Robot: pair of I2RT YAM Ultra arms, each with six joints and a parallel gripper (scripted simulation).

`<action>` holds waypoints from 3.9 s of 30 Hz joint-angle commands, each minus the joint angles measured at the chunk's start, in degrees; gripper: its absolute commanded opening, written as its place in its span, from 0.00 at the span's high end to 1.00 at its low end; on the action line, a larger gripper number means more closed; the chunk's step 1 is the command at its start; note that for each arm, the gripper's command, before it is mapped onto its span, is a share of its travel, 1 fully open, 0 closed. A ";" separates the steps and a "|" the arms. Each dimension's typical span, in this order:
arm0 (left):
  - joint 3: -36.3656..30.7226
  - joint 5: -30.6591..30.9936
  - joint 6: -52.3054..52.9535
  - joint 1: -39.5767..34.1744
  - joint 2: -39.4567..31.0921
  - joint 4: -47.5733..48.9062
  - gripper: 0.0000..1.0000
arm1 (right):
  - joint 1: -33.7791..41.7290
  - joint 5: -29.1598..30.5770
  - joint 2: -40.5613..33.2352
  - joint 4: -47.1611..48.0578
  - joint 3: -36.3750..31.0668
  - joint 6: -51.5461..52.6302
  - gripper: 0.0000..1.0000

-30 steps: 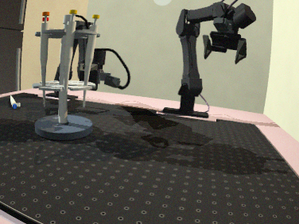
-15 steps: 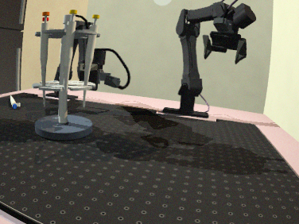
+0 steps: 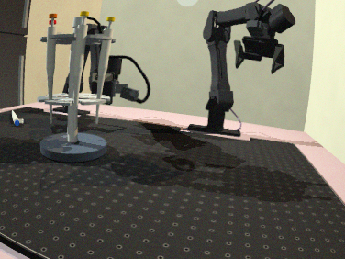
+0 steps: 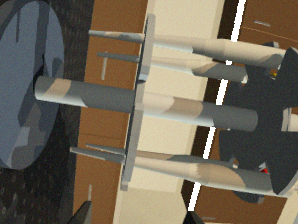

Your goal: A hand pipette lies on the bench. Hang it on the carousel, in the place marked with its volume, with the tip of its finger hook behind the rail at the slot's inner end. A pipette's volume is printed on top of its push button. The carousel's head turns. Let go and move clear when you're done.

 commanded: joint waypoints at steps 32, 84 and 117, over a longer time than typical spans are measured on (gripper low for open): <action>0.87 1.18 0.41 0.53 0.08 0.66 0.00 | -7.16 -7.03 5.28 -3.96 10.25 0.58 0.51; 0.87 1.18 0.41 0.53 0.08 0.66 0.00 | -8.32 -8.06 4.37 -3.43 12.38 -0.08 1.00; 0.87 1.18 0.41 0.53 0.08 0.66 0.00 | -12.49 -19.99 1.68 -0.79 6.73 -0.15 1.00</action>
